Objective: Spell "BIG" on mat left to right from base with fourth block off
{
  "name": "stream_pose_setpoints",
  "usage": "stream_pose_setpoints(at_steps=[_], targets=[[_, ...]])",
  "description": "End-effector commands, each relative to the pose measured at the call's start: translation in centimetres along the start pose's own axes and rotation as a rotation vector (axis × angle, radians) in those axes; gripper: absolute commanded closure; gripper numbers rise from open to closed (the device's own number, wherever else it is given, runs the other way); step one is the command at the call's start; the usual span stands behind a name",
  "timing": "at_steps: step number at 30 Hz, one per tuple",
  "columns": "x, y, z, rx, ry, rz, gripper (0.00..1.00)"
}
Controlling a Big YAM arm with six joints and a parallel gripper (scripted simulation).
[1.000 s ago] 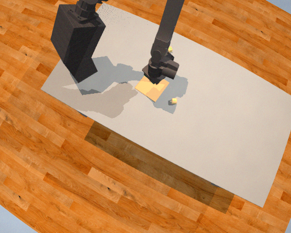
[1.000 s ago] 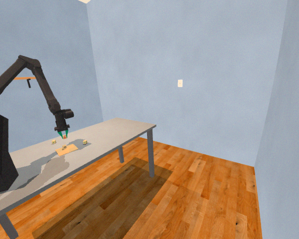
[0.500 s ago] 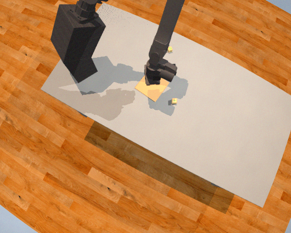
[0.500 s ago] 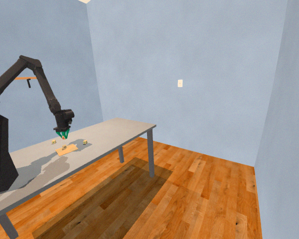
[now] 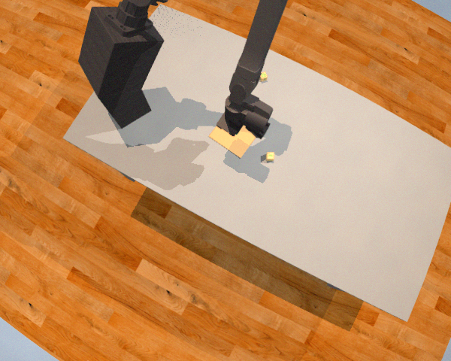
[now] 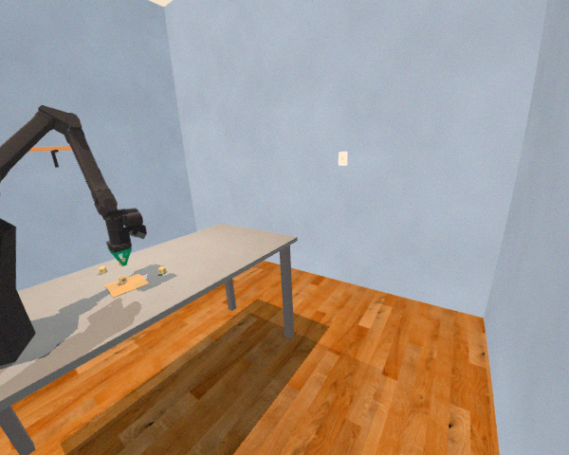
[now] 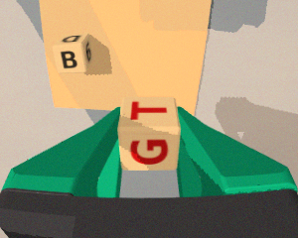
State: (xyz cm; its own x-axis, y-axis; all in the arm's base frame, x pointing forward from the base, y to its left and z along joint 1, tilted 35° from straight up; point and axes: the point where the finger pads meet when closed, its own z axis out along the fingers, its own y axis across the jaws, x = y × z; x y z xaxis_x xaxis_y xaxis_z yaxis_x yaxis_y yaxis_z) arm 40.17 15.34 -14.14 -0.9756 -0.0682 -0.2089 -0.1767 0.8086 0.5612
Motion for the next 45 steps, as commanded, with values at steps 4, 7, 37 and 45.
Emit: stream_pose_setpoints(at_steps=[4, 7, 37, 45], targets=[[-0.2, -0.6, -0.2, 0.0, -0.017, 0.419, 0.8], [-0.2, -0.8, -0.2, 0.0, -0.017, 0.465, 0.8], [0.0, -1.1, 0.9, 0.018, -0.063, 1.528, 0.8], [-0.2, -1.2, 2.7, 0.016, -0.064, 1.527, 0.8]])
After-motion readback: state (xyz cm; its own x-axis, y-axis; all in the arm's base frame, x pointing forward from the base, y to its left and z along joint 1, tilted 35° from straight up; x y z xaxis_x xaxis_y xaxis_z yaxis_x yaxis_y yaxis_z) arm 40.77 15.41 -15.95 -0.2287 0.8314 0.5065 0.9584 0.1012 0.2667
